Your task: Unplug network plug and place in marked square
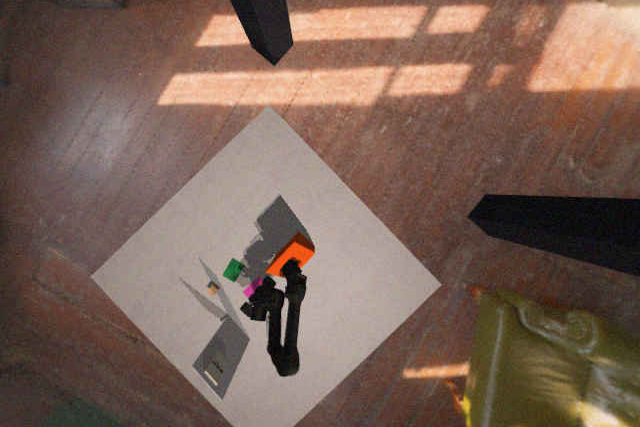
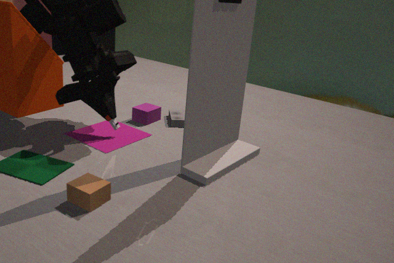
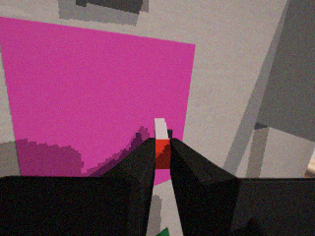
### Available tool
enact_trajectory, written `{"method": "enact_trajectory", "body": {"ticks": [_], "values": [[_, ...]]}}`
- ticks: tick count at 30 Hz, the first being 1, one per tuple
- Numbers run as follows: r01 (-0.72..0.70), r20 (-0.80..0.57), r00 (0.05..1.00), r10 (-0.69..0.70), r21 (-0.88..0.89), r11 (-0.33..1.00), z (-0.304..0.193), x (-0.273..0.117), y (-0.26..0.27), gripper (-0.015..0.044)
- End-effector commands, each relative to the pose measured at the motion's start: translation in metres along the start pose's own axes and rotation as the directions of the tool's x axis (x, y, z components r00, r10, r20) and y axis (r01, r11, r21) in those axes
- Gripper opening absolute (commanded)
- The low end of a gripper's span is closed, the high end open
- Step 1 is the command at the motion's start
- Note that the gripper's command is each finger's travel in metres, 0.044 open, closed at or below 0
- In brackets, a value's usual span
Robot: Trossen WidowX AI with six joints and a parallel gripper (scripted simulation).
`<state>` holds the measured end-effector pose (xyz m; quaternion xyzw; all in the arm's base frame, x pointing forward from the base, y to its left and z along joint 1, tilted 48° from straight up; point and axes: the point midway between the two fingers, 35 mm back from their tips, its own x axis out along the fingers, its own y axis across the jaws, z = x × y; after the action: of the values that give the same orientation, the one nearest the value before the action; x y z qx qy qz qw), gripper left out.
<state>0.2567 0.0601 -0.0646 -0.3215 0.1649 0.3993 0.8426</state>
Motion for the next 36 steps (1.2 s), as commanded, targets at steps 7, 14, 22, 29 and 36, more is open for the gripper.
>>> {"method": "enact_trajectory", "body": {"ticks": [7, 14, 22, 29, 36], "values": [[-0.003, -0.002, 1.0, 0.003, 0.008, 1.0, 0.0, 0.004, 0.006, 0.0], [-0.002, 0.0, 1.0, 0.002, 0.009, 1.0, 0.0, 0.007, 0.009, 0.0], [-0.002, 0.0, 1.0, 0.002, 0.01, 1.0, 0.002, 0.009, 0.01, 0.0], [-0.002, 0.0, 1.0, 0.002, 0.01, 1.0, 0.003, 0.011, 0.011, 0.0], [0.0, 0.004, 1.0, 0.0, 0.006, 1.0, 0.004, 0.011, 0.01, 0.0]]}}
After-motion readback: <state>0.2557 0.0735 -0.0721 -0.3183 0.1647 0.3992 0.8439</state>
